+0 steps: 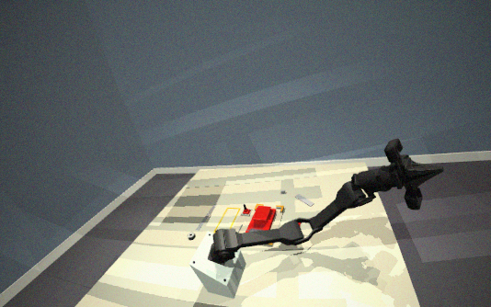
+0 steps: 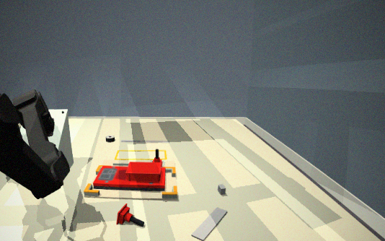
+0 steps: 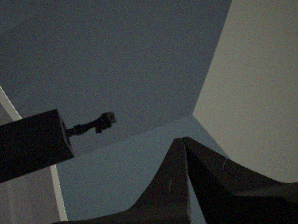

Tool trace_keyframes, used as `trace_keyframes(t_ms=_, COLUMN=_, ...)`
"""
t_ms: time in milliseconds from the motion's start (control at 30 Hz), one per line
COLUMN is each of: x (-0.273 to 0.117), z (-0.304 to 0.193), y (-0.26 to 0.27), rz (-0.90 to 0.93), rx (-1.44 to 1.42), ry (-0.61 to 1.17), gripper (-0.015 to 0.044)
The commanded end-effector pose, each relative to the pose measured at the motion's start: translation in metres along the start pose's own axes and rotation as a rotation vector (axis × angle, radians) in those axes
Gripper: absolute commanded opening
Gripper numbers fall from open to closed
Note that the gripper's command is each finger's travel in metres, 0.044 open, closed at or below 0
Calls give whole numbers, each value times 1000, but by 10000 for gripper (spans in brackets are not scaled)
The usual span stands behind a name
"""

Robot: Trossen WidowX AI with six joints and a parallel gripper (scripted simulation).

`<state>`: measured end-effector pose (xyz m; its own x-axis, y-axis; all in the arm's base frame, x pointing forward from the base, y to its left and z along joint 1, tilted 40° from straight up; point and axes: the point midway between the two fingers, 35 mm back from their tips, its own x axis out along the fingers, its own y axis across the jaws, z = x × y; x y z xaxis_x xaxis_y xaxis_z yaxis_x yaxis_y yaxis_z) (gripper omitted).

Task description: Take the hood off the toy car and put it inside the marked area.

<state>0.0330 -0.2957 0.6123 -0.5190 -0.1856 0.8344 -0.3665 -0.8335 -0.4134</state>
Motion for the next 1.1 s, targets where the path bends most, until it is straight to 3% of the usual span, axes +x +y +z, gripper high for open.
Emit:
trace_keyframes(t_ms=0, x=1, z=-2, y=-1, rz=-6, rx=0, ry=3, gripper=26)
trace_keyframes(t_ms=233, x=37, z=-67, y=-62, rz=-215, rx=-18, ry=118, gripper=210)
trace_keyframes(t_ms=533, x=49, z=-147, y=-157, rz=-515, rx=-78, ry=267, gripper=440)
trace_keyframes(t_ms=767, x=27, z=-193, y=-233, rz=-765, rx=-200, ry=369, gripper=440)
trace_keyframes(t_ms=1067, x=-37, z=-233, y=-325, rz=-1109, rx=-319, ry=516, gripper=440)
